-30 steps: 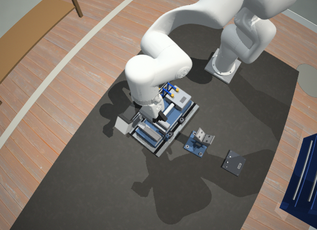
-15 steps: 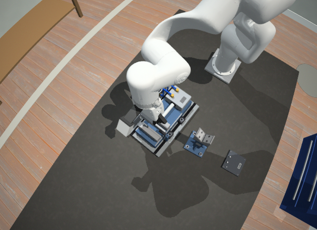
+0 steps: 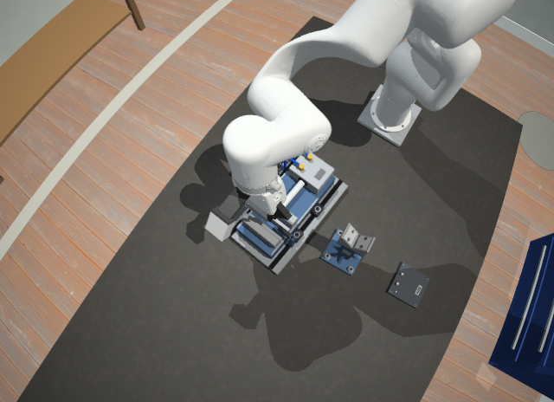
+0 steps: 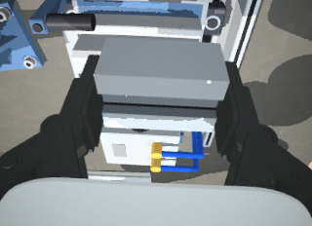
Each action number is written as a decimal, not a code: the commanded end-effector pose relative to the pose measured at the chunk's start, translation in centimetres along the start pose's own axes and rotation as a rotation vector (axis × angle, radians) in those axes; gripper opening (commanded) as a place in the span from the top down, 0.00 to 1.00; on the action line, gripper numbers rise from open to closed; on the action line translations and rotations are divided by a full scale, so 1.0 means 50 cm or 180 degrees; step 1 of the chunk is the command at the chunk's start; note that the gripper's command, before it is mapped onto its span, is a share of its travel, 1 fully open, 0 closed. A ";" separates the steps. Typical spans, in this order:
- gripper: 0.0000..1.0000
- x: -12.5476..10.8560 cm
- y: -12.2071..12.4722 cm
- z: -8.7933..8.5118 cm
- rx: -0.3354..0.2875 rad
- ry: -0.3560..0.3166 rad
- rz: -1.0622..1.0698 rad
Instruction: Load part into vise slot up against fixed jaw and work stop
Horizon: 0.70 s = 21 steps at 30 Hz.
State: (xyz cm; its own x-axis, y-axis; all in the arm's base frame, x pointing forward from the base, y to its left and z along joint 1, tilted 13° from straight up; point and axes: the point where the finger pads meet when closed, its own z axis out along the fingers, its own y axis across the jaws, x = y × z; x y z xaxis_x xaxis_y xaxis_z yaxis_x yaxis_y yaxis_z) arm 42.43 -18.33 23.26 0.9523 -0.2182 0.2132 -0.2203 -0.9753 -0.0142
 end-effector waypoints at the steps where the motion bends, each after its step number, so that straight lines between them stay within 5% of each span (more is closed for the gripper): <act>1: 1.00 0.003 0.000 0.008 -0.0003 0.0015 -0.0001; 21: 1.00 0.004 0.000 0.014 -0.0003 0.0015 -0.0001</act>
State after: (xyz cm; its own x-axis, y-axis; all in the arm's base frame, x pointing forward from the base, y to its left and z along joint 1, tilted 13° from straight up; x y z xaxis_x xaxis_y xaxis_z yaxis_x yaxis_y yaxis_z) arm 42.66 -18.37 22.41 0.9523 -0.2182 0.2136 -0.2203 -0.9753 -0.0142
